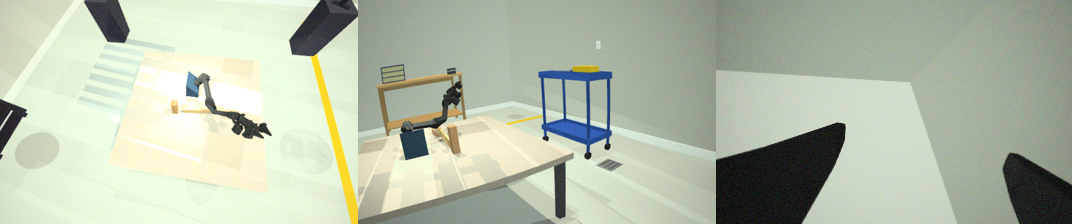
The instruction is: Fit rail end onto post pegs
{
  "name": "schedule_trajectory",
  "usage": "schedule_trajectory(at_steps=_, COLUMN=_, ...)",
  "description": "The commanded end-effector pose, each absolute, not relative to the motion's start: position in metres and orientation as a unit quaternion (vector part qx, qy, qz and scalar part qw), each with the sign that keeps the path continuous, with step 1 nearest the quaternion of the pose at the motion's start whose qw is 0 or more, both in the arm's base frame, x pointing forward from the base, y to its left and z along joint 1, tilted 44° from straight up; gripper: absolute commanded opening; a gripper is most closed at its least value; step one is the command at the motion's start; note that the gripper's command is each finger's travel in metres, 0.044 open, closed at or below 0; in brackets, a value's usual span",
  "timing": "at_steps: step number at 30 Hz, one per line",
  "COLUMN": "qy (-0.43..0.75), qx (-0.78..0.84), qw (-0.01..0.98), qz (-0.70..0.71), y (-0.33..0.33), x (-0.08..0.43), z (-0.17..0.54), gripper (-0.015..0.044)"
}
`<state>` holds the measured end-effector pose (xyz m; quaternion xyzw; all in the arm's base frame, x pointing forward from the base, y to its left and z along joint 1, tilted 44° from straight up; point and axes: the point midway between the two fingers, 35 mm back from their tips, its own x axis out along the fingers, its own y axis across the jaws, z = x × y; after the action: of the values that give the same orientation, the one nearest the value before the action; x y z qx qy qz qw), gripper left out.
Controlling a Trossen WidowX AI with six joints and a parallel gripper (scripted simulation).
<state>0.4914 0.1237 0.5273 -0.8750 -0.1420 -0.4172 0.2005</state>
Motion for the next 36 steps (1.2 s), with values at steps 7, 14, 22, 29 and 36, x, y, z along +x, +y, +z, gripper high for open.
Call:
schedule_trajectory(at_steps=7, qy=-0.130, qx=-0.848, qw=0.179, qz=-0.481, y=0.138, x=0.427, z=0.579, gripper=0.0440)
schedule_trajectory(at_steps=14, qy=-0.124, qx=-0.793, qw=0.190, qz=-0.566, y=0.137, x=0.337, z=0.631, gripper=0.0440)
schedule_trajectory(at_steps=22, qy=-0.102, qx=-0.731, qw=0.215, qz=-0.640, y=0.115, x=0.245, z=0.667, gripper=0.0440)
schedule_trajectory(at_steps=29, qy=-0.069, qx=-0.650, qw=0.277, qz=-0.704, y=0.072, x=0.135, z=0.692, gripper=0.0440)
schedule_trajectory(at_steps=36, qy=-0.004, qx=-0.570, qw=0.365, qz=-0.736, y=-0.008, x=0.045, z=0.689, gripper=0.0440)
